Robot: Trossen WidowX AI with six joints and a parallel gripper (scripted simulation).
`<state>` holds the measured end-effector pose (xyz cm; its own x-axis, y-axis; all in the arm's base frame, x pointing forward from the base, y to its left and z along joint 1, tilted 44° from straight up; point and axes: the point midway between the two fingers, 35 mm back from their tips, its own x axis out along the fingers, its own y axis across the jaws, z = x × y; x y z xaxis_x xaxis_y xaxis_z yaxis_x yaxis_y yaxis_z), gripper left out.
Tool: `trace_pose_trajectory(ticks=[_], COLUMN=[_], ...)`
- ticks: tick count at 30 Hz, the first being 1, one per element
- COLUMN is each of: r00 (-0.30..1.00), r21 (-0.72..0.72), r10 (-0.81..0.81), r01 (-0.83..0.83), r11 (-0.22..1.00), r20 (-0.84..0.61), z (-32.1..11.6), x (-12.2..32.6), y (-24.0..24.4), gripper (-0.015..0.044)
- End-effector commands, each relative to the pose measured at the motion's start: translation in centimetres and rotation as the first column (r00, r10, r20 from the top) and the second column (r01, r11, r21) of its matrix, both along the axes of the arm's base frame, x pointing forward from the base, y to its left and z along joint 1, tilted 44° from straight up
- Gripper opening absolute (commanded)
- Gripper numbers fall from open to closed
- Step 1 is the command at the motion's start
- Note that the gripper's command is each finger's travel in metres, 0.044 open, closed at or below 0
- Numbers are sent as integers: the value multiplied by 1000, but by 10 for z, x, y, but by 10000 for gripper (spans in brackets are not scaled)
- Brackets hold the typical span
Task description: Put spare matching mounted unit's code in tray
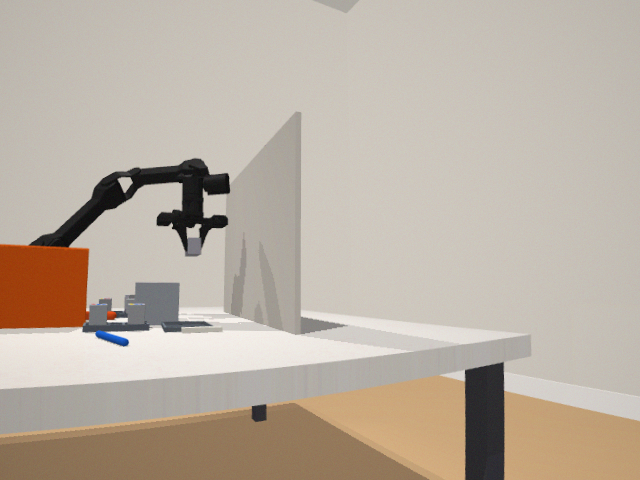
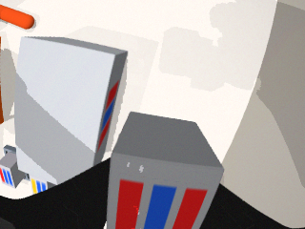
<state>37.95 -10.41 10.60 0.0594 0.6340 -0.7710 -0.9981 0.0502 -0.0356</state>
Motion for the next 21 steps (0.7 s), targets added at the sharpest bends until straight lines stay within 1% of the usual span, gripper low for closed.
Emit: trace_pose_trajectory(ticks=[1, 12, 21], r00=[1000, 1000, 1000], r21=[-2, 0, 26], r10=[10, -4, 22], r01=[-10, 4, -22], r11=[1000, 1000, 999], r20=[-2, -26, -15], z=[-20, -84, -127], x=[-2, -22, -45], y=[-23, -86, -122], gripper=[0, 0, 0])
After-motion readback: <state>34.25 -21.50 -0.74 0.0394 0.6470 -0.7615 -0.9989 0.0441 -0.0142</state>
